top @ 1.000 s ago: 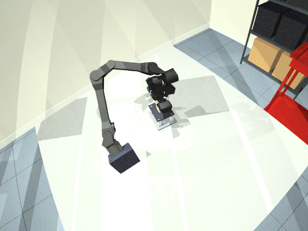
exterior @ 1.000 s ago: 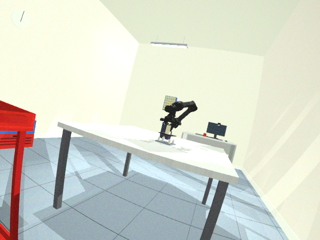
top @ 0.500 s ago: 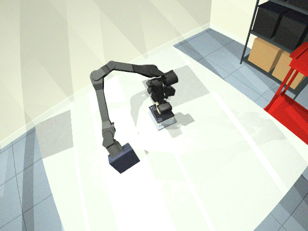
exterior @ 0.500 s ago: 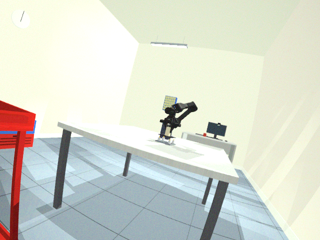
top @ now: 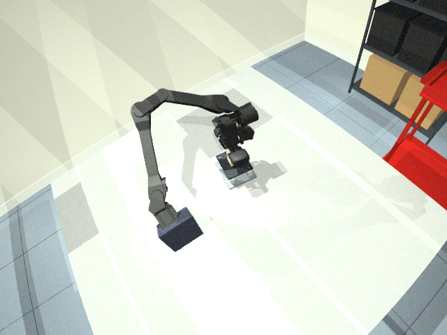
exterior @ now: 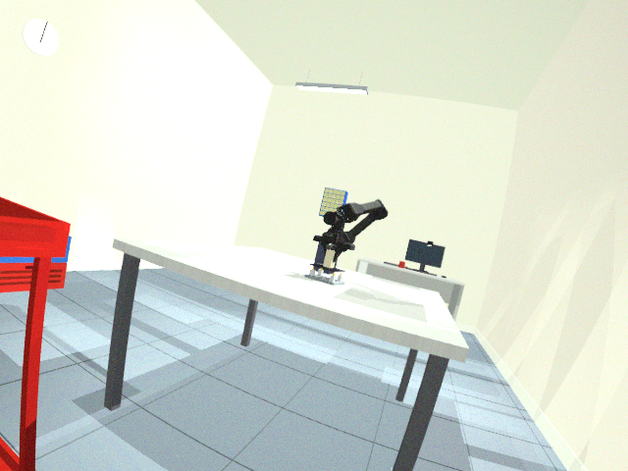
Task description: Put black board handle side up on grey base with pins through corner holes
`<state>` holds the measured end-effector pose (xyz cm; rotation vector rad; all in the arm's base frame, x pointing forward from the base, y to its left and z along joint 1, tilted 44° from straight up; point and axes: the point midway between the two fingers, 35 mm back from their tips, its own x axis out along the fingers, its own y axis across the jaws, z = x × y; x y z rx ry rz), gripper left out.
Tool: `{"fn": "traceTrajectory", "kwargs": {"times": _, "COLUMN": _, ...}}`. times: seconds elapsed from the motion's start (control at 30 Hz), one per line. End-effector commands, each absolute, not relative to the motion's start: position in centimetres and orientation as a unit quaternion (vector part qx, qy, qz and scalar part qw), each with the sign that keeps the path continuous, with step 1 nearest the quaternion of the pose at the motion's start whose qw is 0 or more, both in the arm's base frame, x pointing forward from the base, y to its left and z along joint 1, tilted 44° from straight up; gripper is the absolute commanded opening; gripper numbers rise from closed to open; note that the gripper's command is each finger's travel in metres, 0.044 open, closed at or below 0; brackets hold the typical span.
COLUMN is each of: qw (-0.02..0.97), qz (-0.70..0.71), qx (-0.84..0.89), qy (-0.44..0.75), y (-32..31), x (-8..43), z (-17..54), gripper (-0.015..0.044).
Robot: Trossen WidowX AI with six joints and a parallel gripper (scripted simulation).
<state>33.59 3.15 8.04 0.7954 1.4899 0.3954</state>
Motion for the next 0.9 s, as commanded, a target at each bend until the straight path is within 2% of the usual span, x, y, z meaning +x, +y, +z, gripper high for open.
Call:
{"fn": "traceTrajectory", "kwargs": {"times": 0.0, "qw": 0.648, "qz": 0.174, "qx": 0.349, "qy": 0.654, "y": 3.2, "x": 33.68, "z": 7.96, "gripper": 0.0}}
{"fn": "traceTrajectory", "kwargs": {"times": 0.77, "qw": 0.647, "qz": 0.173, "qx": 0.351, "qy": 0.655, "y": 3.87, "x": 33.78, "z": 7.23, "gripper": 0.0}}
{"fn": "traceTrajectory", "kwargs": {"times": 0.87, "qw": 0.647, "qz": 0.173, "qx": 0.349, "qy": 0.655, "y": 3.77, "x": 33.76, "z": 7.32, "gripper": 0.0079}}
